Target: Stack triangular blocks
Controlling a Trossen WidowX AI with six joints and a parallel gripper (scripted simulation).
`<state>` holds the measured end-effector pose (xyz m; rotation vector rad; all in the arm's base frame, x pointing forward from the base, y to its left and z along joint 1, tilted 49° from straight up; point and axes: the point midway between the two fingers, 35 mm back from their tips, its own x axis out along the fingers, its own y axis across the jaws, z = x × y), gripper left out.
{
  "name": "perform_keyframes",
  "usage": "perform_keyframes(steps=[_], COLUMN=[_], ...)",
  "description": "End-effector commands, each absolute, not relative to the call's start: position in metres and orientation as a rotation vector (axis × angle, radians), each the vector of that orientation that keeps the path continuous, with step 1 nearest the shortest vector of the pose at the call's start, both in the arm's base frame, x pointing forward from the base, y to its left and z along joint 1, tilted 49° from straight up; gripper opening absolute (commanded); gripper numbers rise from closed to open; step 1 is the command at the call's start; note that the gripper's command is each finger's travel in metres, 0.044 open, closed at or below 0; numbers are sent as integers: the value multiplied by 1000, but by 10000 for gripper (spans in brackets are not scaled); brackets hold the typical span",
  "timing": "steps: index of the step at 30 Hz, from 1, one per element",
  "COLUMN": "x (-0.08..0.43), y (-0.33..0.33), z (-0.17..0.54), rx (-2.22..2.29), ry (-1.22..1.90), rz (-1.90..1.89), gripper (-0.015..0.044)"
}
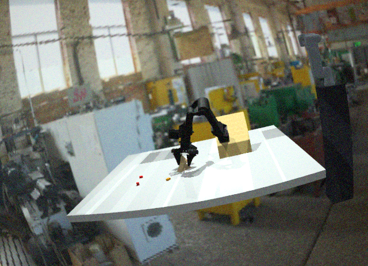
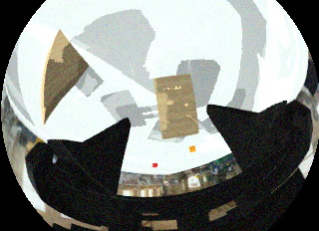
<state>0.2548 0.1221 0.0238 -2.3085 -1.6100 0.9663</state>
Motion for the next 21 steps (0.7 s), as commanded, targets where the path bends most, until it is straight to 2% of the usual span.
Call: perform_keyframes(steps=[1, 12, 21], x=[251, 254, 255], y=[139, 140, 139], z=[26, 26, 27], rx=[-2284, -2284, -2287], ry=[-1611, -1611, -1617], rz=[950, 949, 942], gripper=[440, 440, 204])
